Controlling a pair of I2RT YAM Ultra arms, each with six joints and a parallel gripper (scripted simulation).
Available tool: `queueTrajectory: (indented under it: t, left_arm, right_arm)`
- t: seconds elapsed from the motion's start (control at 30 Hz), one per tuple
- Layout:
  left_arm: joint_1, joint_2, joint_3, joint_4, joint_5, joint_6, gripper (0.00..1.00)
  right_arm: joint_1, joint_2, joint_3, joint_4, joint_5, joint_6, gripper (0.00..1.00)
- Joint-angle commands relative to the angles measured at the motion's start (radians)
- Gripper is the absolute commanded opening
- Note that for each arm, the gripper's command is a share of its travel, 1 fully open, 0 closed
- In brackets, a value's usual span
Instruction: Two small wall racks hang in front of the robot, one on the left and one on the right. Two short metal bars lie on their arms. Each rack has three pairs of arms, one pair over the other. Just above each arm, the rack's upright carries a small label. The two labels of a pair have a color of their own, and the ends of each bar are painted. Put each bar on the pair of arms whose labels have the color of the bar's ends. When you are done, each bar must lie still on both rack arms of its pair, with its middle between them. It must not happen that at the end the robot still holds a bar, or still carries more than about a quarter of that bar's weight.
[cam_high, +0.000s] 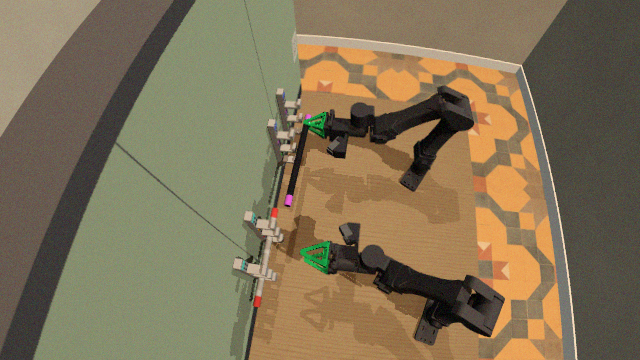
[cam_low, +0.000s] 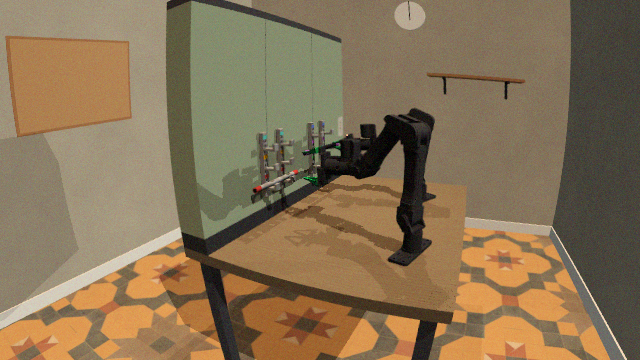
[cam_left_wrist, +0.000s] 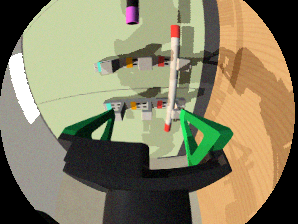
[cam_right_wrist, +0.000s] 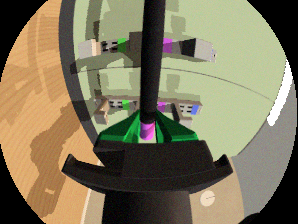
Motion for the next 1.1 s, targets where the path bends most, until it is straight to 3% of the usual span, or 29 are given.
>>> queueTrajectory:
  t: [0.0, 1.07]
  left_arm:
    - [0.009, -0.029, -0.005, 0.019, 0.007, -0.01, 1.0]
    - [0.009, -0.029, -0.005, 0.019, 0.007, -0.01, 1.0]
  right_arm:
    - [-0.024, -0.04, 0.021, 0.008, -0.046, 0.019, 0.0]
    - [-0.259, -0.058, 0.103, -0.092, -0.28, 0.018, 0.0]
